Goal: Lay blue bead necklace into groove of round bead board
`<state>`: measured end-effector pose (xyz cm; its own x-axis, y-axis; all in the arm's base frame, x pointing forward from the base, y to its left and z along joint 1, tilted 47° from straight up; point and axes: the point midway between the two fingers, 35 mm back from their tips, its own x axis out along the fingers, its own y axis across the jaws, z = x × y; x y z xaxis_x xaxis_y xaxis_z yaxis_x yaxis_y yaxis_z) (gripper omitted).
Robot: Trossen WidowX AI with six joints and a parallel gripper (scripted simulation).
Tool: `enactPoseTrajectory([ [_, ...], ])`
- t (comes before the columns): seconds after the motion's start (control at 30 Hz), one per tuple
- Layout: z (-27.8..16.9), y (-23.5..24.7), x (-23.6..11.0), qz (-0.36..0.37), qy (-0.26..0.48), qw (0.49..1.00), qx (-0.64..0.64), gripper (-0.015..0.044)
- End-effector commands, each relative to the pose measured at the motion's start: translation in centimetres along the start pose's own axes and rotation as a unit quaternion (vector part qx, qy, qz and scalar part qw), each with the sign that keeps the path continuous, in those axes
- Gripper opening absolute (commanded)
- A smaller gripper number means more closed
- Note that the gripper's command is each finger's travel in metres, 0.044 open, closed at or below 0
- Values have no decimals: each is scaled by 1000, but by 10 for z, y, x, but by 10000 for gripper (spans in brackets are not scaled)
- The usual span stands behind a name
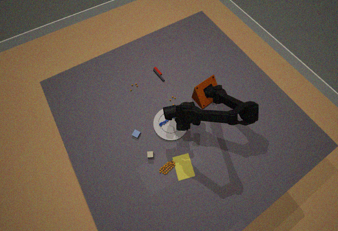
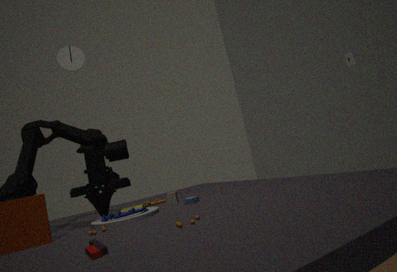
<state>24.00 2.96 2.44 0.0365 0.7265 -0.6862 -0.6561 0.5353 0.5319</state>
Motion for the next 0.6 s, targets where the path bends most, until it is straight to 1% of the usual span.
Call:
enactPoseTrajectory([
  [0.0,1,0,-4,-1,-1,1000,-2,0],
  [0.27,13,-8,-4,-1,-1,1000,-2,0],
  [0.57,13,-8,1,-1,-1,1000,-2,0],
])
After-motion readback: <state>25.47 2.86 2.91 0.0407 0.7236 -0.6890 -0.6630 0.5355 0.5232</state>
